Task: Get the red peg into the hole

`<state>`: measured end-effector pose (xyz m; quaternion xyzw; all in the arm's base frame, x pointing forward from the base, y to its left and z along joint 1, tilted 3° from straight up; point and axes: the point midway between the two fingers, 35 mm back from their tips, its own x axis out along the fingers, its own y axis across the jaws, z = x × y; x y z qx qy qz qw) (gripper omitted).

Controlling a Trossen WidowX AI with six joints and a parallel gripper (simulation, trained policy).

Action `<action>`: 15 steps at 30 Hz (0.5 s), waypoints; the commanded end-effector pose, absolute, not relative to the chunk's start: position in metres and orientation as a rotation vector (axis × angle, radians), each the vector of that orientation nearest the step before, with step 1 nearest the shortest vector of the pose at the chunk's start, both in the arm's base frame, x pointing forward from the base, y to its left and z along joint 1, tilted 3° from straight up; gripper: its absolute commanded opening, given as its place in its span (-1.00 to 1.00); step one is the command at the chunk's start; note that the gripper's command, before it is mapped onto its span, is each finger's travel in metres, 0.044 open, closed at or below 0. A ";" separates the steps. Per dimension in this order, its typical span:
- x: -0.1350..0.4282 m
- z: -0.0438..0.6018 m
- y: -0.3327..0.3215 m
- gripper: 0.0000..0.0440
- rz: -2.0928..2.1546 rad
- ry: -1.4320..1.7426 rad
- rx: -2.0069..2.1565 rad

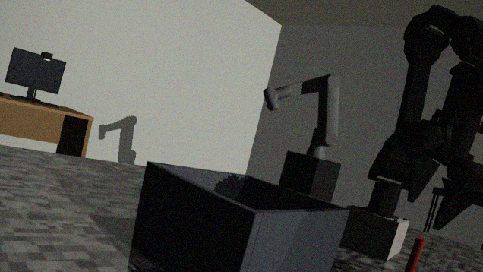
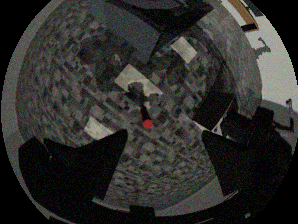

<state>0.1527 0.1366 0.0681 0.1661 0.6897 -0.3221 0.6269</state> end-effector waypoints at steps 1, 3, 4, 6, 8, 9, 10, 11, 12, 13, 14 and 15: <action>0.151 0.053 0.136 1.00 -0.744 1.573 0.362; 0.151 0.043 0.137 1.00 -0.734 1.567 0.357; 0.151 0.039 0.137 1.00 -0.729 1.564 0.355; 0.151 0.029 0.138 1.00 -0.718 1.556 0.353; 0.152 0.020 0.139 1.00 -0.706 1.548 0.353; 0.152 0.015 0.139 1.00 -0.700 1.544 0.354; 0.153 0.011 0.139 1.00 -0.694 1.539 0.354; 0.153 0.006 0.139 1.00 -0.687 1.535 0.355; 0.154 0.002 0.139 1.00 -0.681 1.531 0.356; 0.155 -0.003 0.140 1.00 -0.675 1.527 0.357; 0.155 -0.006 0.140 1.00 -0.669 1.525 0.357; 0.156 -0.010 0.139 0.99 -0.665 1.523 0.356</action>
